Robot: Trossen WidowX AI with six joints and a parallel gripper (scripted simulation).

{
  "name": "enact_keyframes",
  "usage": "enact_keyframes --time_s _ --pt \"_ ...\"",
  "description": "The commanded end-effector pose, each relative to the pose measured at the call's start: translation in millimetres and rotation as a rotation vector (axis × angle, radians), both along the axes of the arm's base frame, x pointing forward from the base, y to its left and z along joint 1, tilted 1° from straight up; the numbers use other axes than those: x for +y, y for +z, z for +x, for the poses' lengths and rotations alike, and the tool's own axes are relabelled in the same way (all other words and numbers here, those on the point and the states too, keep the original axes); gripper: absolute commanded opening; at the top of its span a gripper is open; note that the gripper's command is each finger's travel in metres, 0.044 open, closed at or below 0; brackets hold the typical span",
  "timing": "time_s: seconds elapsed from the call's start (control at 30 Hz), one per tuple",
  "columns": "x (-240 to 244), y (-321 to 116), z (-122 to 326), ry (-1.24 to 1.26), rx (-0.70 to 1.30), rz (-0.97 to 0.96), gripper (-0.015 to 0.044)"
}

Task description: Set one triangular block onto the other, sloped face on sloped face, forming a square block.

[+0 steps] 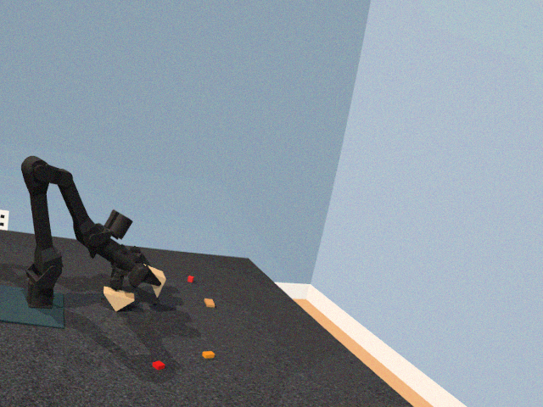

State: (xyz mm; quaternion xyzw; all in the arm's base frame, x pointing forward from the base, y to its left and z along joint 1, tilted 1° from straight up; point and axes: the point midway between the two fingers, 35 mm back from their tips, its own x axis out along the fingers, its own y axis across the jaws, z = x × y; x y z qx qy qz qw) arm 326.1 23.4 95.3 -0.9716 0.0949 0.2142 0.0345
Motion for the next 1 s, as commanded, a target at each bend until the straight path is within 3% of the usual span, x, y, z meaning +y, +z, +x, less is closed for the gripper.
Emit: enact_keyframes --time_s 0.0,0.2,0.57,0.8,0.97 --pt "1 -4 -1 0.003 0.016 0.006 0.0289" --pt "1 -4 -1 0.003 0.016 0.006 0.044" --pt "1 -2 -1 0.003 0.015 0.006 0.044" --pt "1 90 0 0.001 0.001 0.001 0.044" --pt "0 101 -3 0.0 -0.001 0.0 0.044"
